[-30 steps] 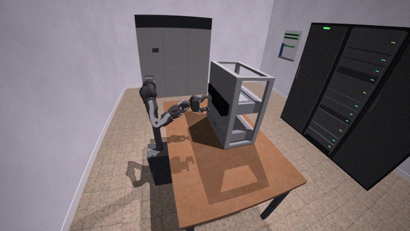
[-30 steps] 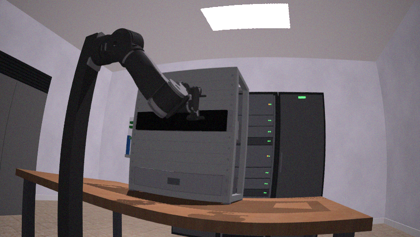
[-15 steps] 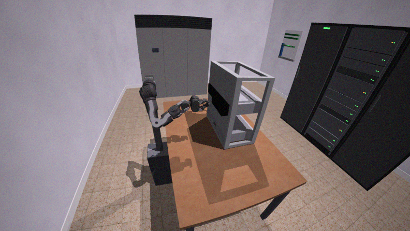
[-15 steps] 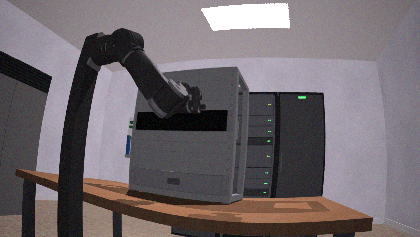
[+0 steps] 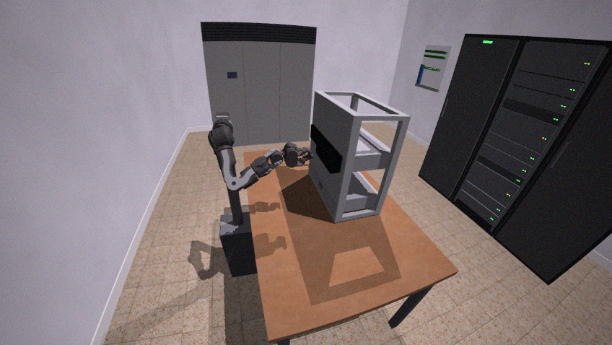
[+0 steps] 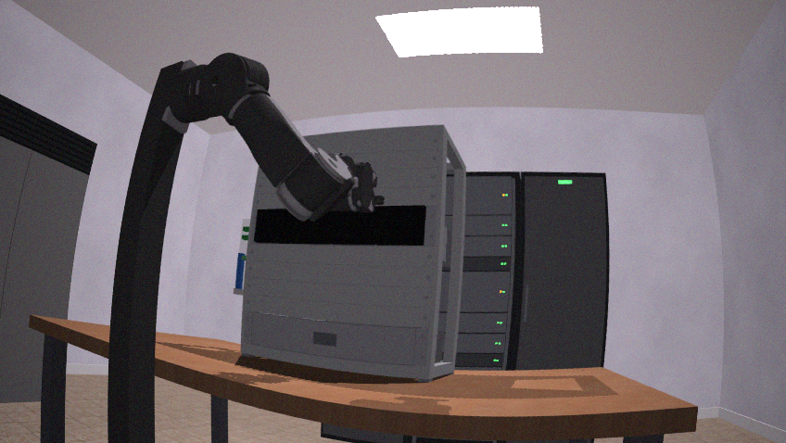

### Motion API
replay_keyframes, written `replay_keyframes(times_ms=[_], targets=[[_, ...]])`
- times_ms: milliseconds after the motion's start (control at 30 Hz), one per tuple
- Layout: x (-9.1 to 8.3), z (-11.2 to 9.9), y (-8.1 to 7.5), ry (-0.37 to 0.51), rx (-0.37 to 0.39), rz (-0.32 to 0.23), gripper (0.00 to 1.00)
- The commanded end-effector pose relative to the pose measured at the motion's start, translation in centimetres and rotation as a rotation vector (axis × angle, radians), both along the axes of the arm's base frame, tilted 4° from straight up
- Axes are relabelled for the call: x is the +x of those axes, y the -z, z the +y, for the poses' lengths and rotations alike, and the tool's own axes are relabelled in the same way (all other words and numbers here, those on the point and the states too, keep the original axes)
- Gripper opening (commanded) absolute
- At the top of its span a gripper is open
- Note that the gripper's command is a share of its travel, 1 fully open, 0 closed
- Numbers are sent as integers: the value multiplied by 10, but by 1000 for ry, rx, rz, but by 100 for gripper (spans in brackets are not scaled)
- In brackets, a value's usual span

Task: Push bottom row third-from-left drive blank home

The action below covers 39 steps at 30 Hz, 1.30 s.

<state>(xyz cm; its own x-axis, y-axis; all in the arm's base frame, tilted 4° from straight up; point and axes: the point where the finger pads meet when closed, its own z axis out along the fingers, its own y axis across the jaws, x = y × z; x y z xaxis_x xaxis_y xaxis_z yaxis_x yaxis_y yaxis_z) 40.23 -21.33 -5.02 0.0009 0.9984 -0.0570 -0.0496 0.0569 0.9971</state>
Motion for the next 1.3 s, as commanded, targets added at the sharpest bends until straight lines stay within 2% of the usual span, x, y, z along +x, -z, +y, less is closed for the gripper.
replay_keyframes(times_ms=[0, 100, 267, 333, 433, 533, 700, 900, 1167, 1267], targets=[[0, 5, 1, -4, 0, -4, 0], [-1, 17, 13, -4, 0, -3, 0], [-1, 48, 44, 0, -3, -2, 0], [-1, 48, 44, 0, -3, -2, 0], [-1, 66, 61, 0, -1, 0, 0], [-1, 76, 71, 0, -1, -1, 0], [-1, 80, 73, -1, -1, -2, 0], [6, 80, 73, 0, -1, -1, 0], [52, 80, 71, 0, -1, -1, 0], [62, 80, 70, 0, -1, -2, 0]])
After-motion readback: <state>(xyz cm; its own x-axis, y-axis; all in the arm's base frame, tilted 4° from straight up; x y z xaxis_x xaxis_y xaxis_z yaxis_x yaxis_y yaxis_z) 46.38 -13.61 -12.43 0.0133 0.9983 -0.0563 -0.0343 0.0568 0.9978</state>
